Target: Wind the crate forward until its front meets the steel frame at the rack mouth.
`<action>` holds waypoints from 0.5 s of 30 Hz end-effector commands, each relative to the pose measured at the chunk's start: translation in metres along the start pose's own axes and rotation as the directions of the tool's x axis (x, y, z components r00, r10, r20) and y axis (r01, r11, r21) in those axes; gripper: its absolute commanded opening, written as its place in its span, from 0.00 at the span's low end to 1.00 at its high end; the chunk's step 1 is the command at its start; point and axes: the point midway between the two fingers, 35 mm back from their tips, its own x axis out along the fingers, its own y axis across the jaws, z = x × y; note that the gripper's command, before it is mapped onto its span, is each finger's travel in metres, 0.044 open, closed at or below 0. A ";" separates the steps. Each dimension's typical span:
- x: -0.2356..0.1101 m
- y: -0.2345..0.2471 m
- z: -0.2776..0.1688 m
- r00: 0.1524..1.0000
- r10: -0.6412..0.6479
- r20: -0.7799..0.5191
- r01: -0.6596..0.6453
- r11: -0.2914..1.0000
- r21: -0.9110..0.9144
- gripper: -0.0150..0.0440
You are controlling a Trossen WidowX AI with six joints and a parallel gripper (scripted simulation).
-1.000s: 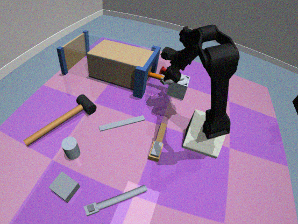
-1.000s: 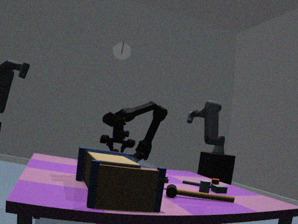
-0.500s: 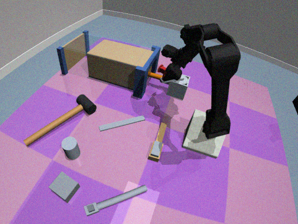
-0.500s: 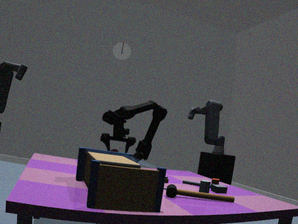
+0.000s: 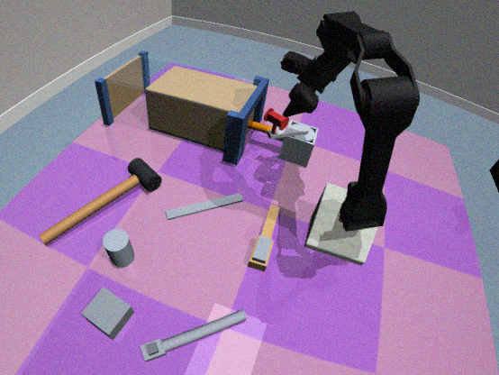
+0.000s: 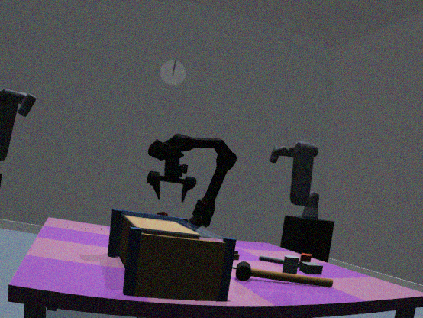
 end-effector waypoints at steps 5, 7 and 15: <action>-0.028 0.005 -0.001 1.000 -0.018 0.013 0.018 1.000 -0.005 1.00; -0.031 -0.007 -0.001 1.000 -0.020 -0.011 0.020 1.000 -0.001 1.00; -0.041 -0.080 -0.013 0.987 -0.014 -0.163 0.016 1.000 0.012 1.00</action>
